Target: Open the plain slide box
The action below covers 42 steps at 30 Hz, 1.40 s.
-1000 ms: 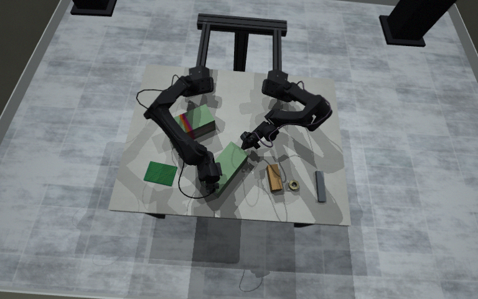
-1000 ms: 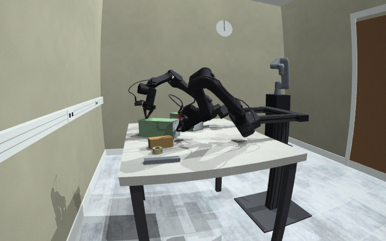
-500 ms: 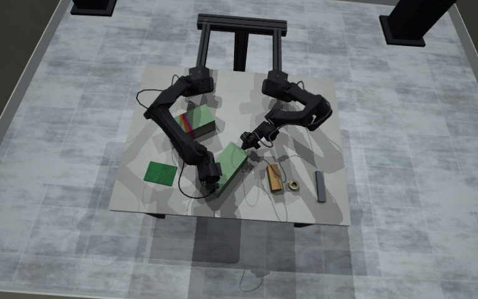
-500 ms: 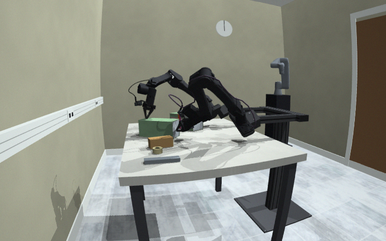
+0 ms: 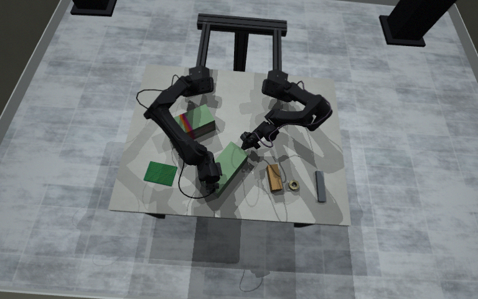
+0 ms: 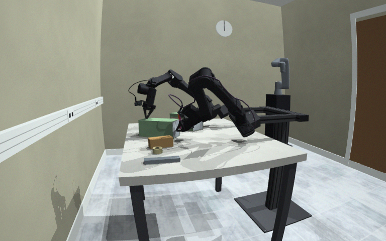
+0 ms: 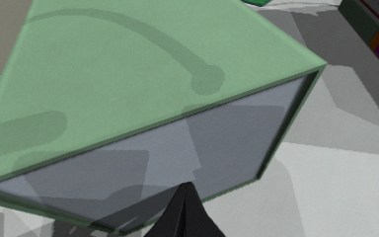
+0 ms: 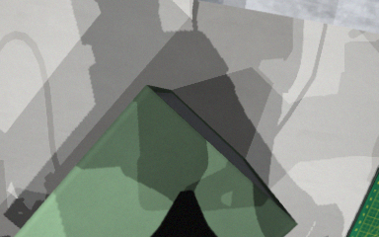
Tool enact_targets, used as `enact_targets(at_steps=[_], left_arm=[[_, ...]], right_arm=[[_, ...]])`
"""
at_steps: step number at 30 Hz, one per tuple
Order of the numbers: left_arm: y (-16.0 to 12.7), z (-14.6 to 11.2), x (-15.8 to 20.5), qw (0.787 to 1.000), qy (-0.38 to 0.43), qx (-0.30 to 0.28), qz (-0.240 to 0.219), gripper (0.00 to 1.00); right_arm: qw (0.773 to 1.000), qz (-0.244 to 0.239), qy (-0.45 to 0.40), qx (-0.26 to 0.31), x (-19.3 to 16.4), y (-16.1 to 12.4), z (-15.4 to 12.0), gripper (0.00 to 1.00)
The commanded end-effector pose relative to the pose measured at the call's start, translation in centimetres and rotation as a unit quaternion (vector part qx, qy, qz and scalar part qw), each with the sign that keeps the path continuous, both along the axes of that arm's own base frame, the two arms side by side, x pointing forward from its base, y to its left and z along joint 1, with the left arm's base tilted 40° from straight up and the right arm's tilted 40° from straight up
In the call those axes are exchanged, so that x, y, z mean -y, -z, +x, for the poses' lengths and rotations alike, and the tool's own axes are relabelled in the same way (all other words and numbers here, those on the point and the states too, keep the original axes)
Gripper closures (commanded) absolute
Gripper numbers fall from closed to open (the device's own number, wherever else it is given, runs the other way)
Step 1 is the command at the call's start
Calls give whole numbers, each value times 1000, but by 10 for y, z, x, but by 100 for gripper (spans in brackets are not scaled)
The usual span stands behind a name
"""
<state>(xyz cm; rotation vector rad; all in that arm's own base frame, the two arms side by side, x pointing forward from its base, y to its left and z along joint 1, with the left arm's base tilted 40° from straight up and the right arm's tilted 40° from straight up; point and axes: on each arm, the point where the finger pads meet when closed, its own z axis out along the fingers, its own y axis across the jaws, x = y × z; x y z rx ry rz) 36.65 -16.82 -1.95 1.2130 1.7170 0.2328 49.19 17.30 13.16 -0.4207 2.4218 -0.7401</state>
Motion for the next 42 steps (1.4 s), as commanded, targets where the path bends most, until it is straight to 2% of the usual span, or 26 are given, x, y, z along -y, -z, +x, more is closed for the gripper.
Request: enact_targets(at_steps=[1,10,15,16,31,36,42], left_arm=[[-56,22,36,995,34,83,-50,99],[-60,24,38,994,37,90,-53,99],[-50,22,35,995,35,80,-49,99],[-61,25,39,993,38,93,-55,99],[-58,26,41,993,41,94,-55,99],[-38,22,39,996,40,69,-47,99],[-50,31,45,995,37,76,-54,99]], right_arm=[[989,-66,10,-131,35,81,-34,99],[989,-66,10,-131,36,80,-34,99],[989,-66,10,-131,36,80,-34,99],[989,-66,11,-131,36,80,-34,99],[989,-66,11,-131,36,80,-34,99],[989,-66,11,-131,36,80,-34,99],[989,-66,11,-131,36,80,-34,99]])
